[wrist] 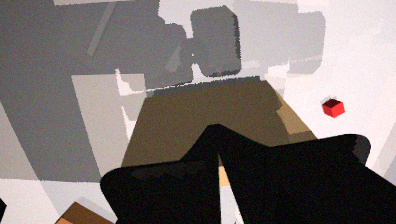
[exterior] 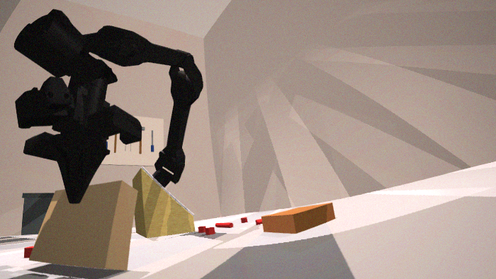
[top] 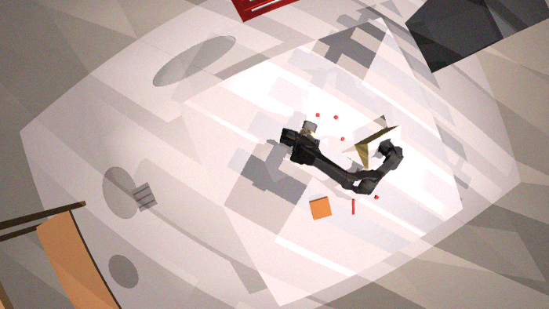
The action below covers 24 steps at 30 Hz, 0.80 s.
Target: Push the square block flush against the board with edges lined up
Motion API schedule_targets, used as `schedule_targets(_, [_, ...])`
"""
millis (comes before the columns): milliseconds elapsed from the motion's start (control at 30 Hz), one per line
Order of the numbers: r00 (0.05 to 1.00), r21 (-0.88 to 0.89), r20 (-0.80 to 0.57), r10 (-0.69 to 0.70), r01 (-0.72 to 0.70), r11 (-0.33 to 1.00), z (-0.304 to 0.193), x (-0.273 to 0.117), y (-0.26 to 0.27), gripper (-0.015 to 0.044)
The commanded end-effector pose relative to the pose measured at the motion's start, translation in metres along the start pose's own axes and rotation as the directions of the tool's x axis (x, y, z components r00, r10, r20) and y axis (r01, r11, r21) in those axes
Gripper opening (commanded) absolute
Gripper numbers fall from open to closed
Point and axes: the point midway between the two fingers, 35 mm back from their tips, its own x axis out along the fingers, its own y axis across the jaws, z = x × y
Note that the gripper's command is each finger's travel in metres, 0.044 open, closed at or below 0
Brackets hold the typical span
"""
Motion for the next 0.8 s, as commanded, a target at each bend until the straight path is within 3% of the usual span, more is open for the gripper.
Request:
schedule_targets(0, [1.000,0.005,-0.002,0.004,-0.004,1.000,-0.007,0.000,0.000,0.0000])
schedule_targets(767, [1.000,0.004,-0.001,0.004,-0.004,1.000,0.009,0.000,0.000,0.0000])
